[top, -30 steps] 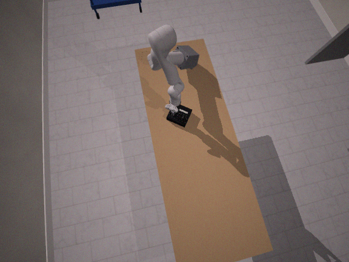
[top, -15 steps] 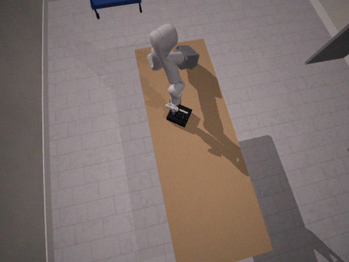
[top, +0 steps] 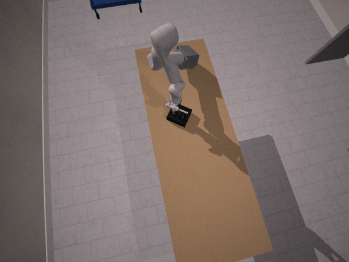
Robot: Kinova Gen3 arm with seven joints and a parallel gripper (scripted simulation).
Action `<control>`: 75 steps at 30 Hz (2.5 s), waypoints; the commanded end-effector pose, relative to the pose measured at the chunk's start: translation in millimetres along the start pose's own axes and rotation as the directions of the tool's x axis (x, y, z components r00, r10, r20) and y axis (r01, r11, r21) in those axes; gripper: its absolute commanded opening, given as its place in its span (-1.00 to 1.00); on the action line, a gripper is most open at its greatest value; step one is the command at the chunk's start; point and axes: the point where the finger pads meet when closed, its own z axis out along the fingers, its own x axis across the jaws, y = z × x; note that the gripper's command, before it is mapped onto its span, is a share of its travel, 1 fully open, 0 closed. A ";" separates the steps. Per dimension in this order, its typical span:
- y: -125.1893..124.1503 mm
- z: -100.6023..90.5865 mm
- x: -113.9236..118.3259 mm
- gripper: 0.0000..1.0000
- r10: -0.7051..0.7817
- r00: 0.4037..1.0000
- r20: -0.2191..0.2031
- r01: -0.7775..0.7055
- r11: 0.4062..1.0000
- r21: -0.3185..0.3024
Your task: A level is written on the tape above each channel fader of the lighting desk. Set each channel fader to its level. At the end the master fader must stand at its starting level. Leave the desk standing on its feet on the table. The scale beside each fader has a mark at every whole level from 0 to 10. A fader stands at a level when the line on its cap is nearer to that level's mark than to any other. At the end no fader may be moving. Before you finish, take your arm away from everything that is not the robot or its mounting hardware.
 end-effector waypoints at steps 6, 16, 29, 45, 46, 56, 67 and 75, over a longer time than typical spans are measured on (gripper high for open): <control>1.7 -0.3 -0.1 -1.00 -0.002 1.000 0.000 0.002 1.000 0.000; 2.2 -0.3 -0.1 -1.00 -0.002 1.000 0.000 0.002 1.000 0.000; 2.3 -0.3 -0.1 -1.00 -0.002 1.000 0.000 0.002 1.000 0.000; -0.7 -0.3 -0.1 -1.00 -0.002 1.000 0.000 0.002 1.000 0.000; -0.7 -0.3 -0.1 -1.00 -0.002 1.000 0.000 0.002 1.000 0.000; -3.7 -0.3 -0.1 -1.00 -0.002 1.000 0.000 0.002 1.000 0.000; -3.8 -11.1 -0.1 -1.00 -0.002 1.000 0.000 0.002 1.000 0.000; -3.8 -34.1 -0.1 -1.00 -0.002 1.000 0.000 0.002 1.000 0.000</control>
